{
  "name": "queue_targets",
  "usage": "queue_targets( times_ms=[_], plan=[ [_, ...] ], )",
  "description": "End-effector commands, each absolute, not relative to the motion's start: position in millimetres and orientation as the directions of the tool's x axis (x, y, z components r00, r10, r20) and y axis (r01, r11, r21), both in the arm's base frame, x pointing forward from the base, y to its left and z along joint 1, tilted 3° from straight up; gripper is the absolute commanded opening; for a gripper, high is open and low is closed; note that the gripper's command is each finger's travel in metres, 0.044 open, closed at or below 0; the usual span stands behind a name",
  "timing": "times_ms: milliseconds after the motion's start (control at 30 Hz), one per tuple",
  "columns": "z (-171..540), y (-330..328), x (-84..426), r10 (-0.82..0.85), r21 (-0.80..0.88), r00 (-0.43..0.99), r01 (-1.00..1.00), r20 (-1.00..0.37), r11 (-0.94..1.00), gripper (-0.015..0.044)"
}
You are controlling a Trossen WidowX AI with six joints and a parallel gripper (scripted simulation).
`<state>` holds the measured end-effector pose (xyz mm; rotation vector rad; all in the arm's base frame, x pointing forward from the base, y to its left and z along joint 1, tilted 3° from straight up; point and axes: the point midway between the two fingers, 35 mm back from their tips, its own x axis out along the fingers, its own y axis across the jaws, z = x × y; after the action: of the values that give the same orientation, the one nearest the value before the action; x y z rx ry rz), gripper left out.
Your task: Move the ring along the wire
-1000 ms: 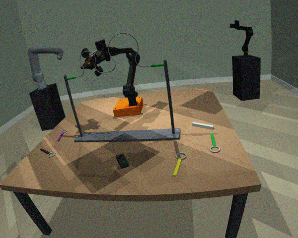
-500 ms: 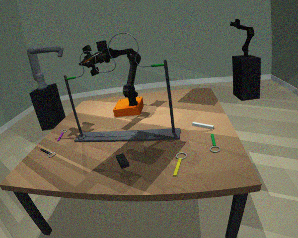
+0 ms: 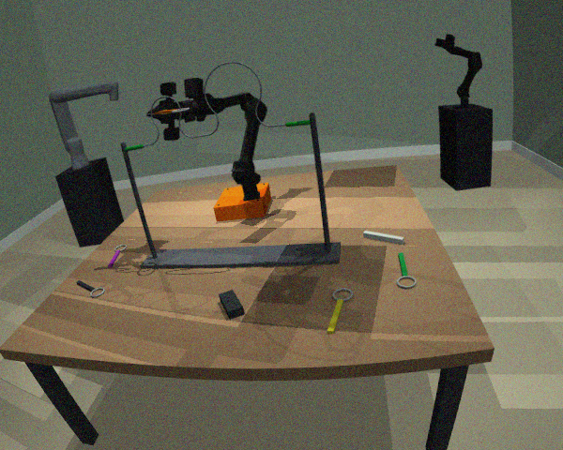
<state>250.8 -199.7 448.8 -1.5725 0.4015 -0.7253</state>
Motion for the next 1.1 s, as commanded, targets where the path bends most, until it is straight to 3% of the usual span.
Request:
queue_targets(
  times_ms=[0, 600, 1067],
  plan=[
    [453, -199, 251, -0.623, -0.964, 0.74, 0.139, 0.254, -0.227, -0.015],
    [458, -199, 250, -0.575, -0.903, 0.742, 0.096, 0.346, -0.419, -0.015],
    [432, -209, 250, -0.609, -0.945, 0.738, 0.123, 0.29, -0.302, -0.015]
  ],
)
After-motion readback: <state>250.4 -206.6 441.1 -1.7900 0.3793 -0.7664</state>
